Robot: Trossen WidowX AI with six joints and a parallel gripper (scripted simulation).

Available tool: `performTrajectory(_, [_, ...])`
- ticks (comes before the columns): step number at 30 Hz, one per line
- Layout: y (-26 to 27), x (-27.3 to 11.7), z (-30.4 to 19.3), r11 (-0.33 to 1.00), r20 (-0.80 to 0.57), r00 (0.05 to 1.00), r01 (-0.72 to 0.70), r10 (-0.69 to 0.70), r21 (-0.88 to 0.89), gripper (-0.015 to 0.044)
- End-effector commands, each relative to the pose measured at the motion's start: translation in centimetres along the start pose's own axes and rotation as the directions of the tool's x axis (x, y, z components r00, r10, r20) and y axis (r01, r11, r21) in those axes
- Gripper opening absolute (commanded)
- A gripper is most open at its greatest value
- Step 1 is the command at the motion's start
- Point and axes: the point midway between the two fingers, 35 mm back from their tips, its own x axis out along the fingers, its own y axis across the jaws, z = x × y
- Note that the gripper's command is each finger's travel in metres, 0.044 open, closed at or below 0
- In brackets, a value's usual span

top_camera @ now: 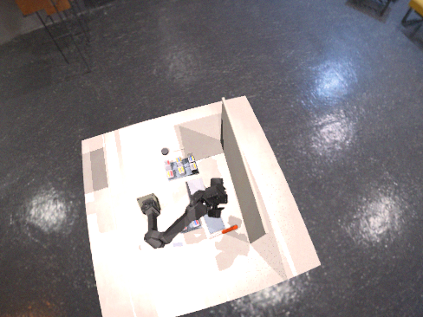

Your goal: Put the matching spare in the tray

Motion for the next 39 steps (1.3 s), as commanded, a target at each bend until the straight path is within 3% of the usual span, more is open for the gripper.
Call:
performTrajectory(1, [4.7,1.5,-3.6,0.989,-0.215,0.976,-0.01,-0.022,-0.146,0.044])
performTrajectory(9, [8.4,2.1,-9.2,0.932,-0.466,0.858,0.038,-0.216,-0.362,0.044])
performTrajectory(30, [9.2,2.2,-9.9,0.905,-0.475,0.852,-0.002,-0.221,-0.425,0.044])
performTrajectory(34, [13.7,2.9,-13.7,0.661,-0.5,0.837,-0.248,-0.222,-0.708,0.044])
performTrajectory(39, [18.6,3.3,-19.5,0.164,-0.528,0.816,-0.502,-0.237,-0.849,0.044])
